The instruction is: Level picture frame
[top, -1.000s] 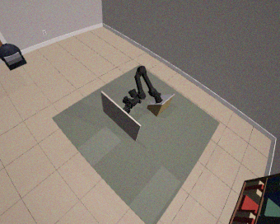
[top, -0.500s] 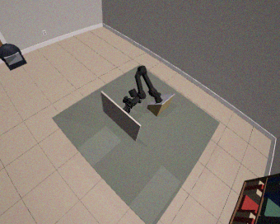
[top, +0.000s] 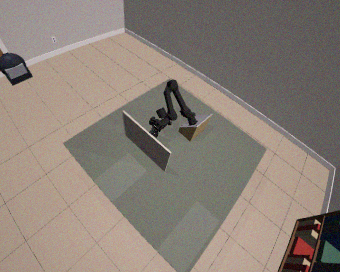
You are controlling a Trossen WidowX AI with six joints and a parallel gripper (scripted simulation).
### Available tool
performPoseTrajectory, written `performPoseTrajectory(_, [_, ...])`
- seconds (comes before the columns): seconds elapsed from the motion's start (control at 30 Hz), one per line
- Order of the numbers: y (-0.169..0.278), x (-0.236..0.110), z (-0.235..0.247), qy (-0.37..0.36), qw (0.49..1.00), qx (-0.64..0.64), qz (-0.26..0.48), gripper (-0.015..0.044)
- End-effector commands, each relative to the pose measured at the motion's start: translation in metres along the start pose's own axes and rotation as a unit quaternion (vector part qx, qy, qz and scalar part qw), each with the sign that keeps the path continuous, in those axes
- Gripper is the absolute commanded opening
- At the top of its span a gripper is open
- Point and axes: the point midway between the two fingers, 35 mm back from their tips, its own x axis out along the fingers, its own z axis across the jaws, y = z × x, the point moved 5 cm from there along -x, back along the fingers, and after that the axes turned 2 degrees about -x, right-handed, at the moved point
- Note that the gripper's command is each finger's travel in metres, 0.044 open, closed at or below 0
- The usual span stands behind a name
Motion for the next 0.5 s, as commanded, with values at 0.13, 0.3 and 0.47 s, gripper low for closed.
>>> performPoseTrajectory(0.13, [-0.0009, -0.0001, 0.0019, -0.005, 1.0, -0.001, 0.0, 0.0])
performPoseTrajectory(0.3, [-0.0016, -0.0001, 0.0022, -0.005, 1.0, -0.001, 0.0, 0.0])
performPoseTrajectory(0.47, [-0.002, -0.0001, 0.0021, -0.005, 1.0, -0.001, 0.0, 0.0])
